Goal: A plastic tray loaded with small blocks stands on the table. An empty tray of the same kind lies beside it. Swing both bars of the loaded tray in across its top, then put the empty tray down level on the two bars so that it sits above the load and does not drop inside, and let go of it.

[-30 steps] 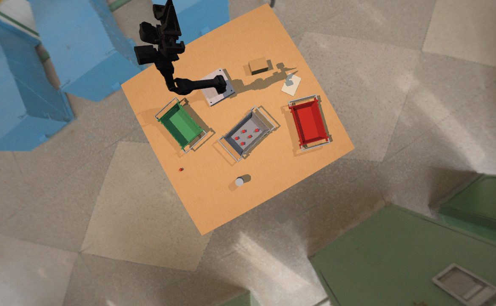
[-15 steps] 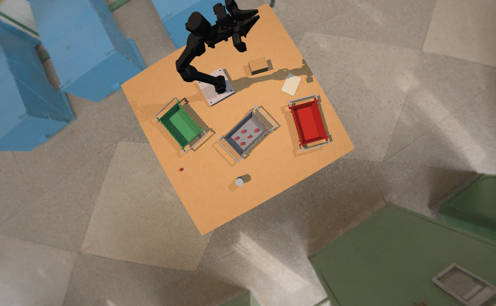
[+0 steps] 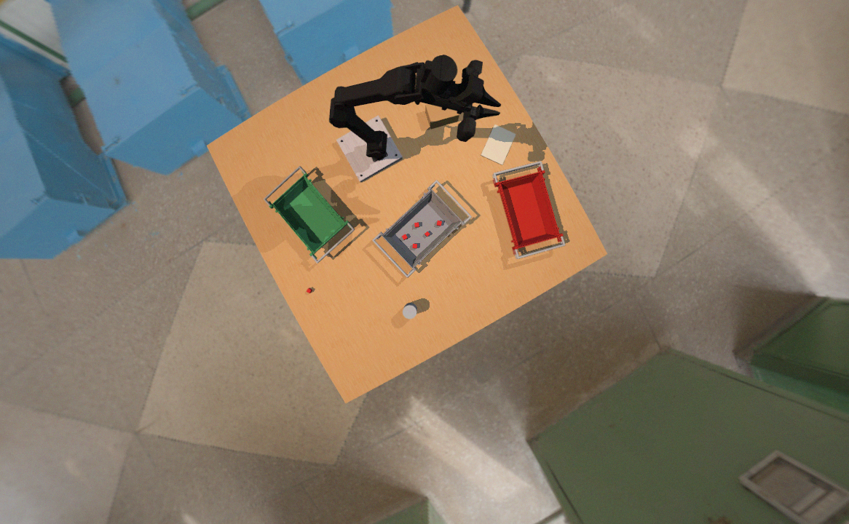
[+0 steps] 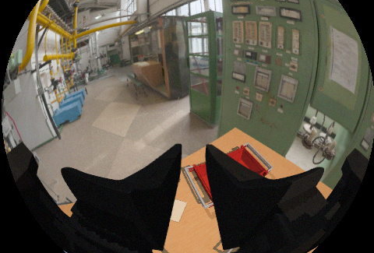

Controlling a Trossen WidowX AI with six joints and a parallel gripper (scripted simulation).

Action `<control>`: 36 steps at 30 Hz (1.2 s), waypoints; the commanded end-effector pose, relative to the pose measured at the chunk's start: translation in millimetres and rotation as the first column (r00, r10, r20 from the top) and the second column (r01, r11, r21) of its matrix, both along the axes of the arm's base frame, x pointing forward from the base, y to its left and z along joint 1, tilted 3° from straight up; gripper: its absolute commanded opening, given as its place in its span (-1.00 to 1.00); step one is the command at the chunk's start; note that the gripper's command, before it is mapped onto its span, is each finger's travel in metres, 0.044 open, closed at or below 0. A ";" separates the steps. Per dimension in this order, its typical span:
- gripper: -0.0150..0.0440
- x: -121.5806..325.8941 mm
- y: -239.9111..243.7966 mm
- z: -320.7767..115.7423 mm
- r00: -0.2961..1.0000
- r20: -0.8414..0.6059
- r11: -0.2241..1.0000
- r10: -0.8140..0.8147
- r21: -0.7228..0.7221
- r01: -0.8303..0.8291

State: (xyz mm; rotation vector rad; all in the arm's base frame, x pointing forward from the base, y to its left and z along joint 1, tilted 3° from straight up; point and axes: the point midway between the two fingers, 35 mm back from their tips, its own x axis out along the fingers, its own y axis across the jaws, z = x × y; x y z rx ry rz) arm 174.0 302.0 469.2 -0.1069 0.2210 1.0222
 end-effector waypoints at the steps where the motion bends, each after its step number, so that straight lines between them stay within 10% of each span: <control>1: -0.20 33.7 7.1 -50.5 0.991 -0.099 0.988 -0.086 -0.136 0.072; 22: -0.20 137.7 -94.4 -327.7 0.498 -0.462 0.585 -0.734 -0.803 0.116; 36: -0.20 138.9 -103.8 -363.4 0.440 -0.462 0.550 -0.770 -0.831 0.089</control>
